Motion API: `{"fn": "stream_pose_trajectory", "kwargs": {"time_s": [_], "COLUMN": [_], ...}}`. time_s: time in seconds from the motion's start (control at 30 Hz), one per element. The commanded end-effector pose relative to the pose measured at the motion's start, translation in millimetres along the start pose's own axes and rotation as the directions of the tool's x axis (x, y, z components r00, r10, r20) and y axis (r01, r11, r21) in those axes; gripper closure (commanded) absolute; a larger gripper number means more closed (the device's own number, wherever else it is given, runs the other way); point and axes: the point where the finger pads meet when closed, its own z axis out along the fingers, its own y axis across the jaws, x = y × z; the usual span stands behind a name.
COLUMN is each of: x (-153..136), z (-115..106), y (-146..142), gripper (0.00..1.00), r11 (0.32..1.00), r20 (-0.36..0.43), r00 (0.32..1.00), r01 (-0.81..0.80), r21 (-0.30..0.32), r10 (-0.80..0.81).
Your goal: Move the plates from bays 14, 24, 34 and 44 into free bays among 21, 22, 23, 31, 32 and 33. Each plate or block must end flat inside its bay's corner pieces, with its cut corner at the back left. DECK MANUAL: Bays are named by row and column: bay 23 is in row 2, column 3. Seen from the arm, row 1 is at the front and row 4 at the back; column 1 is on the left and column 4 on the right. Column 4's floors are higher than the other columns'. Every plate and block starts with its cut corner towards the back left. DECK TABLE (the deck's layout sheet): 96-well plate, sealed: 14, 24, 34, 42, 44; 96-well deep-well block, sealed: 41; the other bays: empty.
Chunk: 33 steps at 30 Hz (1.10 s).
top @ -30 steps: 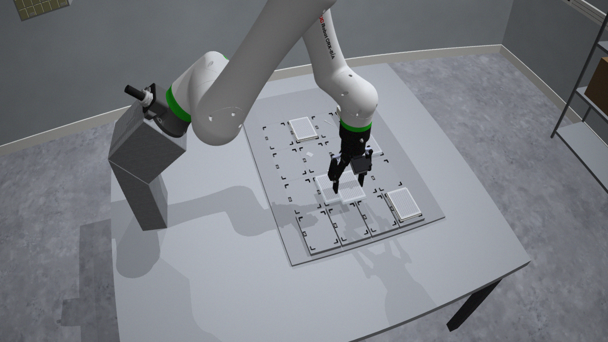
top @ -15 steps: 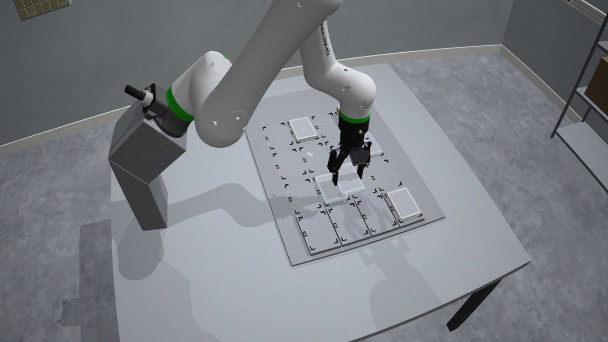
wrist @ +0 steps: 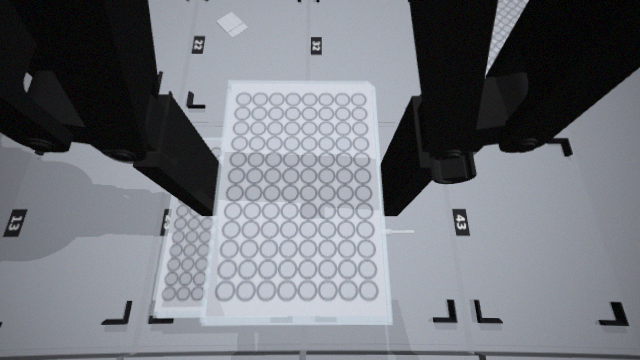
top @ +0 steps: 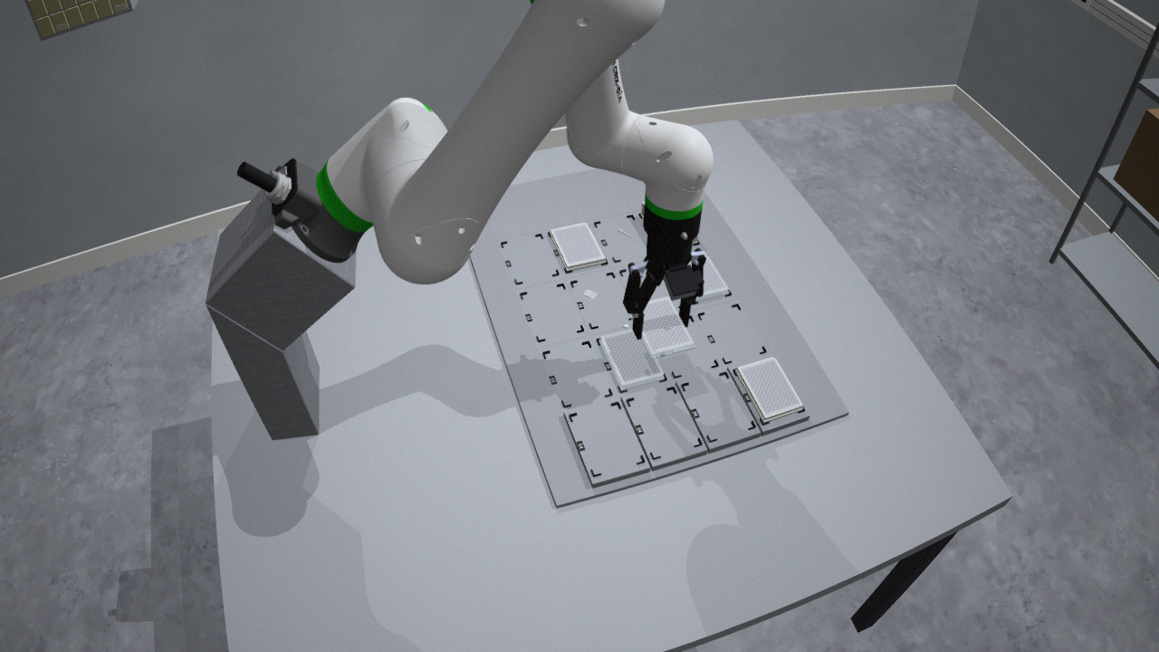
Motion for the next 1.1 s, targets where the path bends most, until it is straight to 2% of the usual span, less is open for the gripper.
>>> {"fn": "stream_pose_trajectory", "kwargs": {"time_s": [0.0, 1.07], "x": [-8.2, -79.2], "z": [-0.3, -0.1], "y": [-3.2, -26.4], "gripper": [0.90, 0.90], "r11": [1.000, 1.000], "r20": [-0.004, -0.004], "r00": [1.000, 1.000], "r01": [-0.001, -0.001], "r21": [0.003, 0.003], "r10": [0.001, 0.001]}}
